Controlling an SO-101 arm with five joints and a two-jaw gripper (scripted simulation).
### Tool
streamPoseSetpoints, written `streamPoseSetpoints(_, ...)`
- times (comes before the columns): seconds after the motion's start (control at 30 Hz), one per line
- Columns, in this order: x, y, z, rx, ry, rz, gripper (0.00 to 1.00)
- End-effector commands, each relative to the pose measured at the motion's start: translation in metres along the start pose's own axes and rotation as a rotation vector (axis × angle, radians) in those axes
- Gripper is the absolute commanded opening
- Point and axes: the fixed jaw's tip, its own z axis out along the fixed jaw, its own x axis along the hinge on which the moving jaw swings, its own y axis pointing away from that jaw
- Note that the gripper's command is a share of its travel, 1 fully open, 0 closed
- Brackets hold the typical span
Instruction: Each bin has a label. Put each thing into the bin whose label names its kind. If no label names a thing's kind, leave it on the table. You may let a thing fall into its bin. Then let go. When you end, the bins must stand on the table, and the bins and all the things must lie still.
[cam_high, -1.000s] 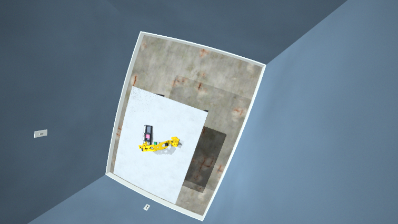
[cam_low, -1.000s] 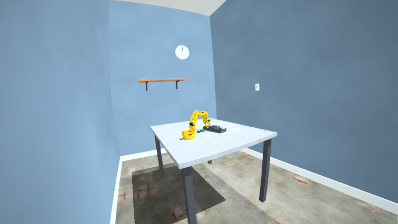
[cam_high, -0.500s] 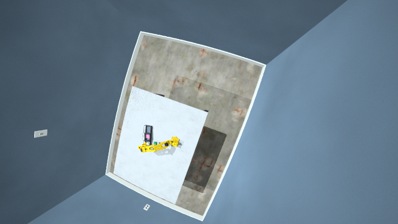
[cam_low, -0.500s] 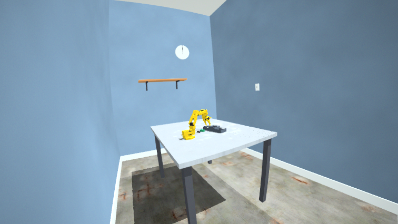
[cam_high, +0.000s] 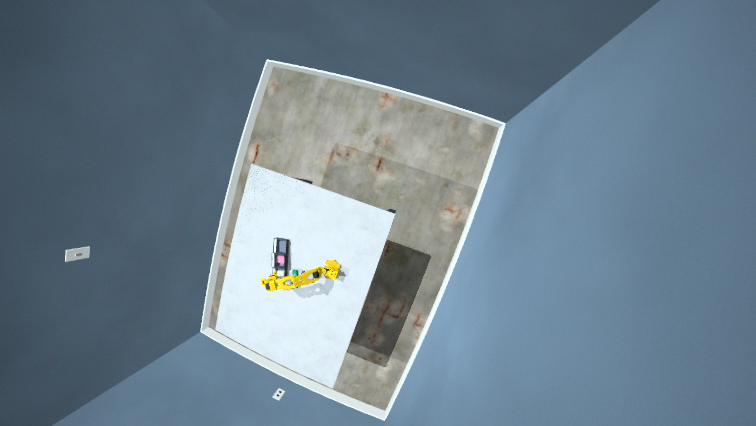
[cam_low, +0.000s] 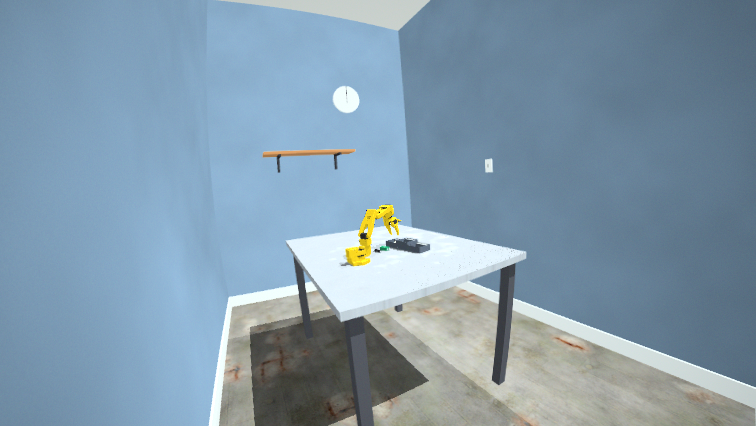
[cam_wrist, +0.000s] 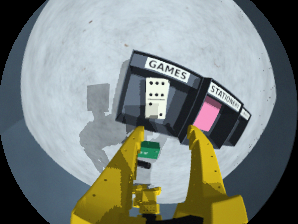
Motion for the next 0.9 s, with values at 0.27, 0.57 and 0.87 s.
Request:
streamPoseSetpoints(0.27, -0.01, 0.002, -0.018, -0.004, -0.077, 0.002, 0.23)
streamPoseSetpoints(0.57, -0.01, 0.001, -0.018, -0.004, -0.077, 0.003, 0.23)
streamPoseSetpoints(0.87, -0.001, -0.018, -0.032, 0.016, -0.072, 0.06, 0.23)
